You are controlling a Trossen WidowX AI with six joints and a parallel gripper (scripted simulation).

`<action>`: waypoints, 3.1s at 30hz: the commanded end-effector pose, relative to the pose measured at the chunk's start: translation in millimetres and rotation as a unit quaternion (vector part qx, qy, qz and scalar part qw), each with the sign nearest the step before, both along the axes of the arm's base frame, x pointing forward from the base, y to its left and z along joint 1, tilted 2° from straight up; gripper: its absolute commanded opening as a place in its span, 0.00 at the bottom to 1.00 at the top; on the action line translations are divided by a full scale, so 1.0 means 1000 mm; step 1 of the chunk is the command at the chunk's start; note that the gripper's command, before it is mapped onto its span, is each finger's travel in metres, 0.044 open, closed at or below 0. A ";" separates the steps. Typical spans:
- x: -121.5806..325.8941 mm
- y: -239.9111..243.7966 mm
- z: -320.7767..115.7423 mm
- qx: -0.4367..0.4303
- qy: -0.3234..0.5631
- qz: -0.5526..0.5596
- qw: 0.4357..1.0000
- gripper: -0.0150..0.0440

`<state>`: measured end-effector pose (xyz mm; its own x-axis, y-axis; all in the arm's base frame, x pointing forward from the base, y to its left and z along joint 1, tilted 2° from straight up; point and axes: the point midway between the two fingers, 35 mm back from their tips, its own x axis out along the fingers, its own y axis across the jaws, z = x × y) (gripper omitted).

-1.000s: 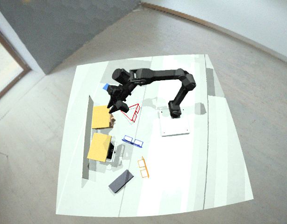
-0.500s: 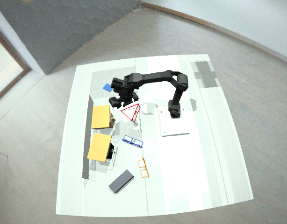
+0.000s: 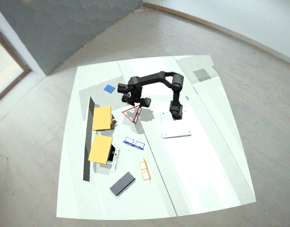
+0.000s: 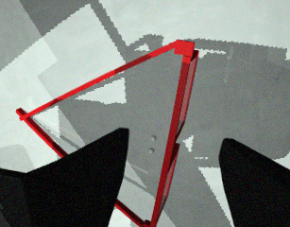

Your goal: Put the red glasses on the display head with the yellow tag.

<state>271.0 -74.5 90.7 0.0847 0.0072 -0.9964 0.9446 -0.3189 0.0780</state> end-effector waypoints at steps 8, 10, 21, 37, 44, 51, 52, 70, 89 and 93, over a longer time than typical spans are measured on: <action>-0.002 -0.003 -0.003 -0.002 0.011 -0.020 1.000 0.46; -0.002 -0.003 -0.003 -0.002 0.011 -0.020 1.000 0.46; -0.002 -0.003 -0.010 -0.002 0.011 -0.020 1.000 0.46; -0.001 -0.003 -0.037 -0.002 0.011 -0.020 1.000 0.46; -0.002 -0.002 -0.048 -0.002 0.011 -0.020 1.000 0.46; -0.003 -0.001 -0.060 -0.002 0.011 -0.020 1.000 0.46; -0.003 -0.001 -0.061 -0.002 0.011 -0.020 1.000 0.46; -0.001 -0.001 -0.063 0.000 0.011 -0.018 1.000 0.45; -0.001 -0.001 -0.063 0.000 0.011 -0.018 1.000 0.25; -0.001 -0.001 -0.062 0.000 0.011 -0.018 1.000 0.25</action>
<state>270.2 -75.8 27.5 0.0633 0.0055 -0.9980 0.9341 -0.3525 0.0573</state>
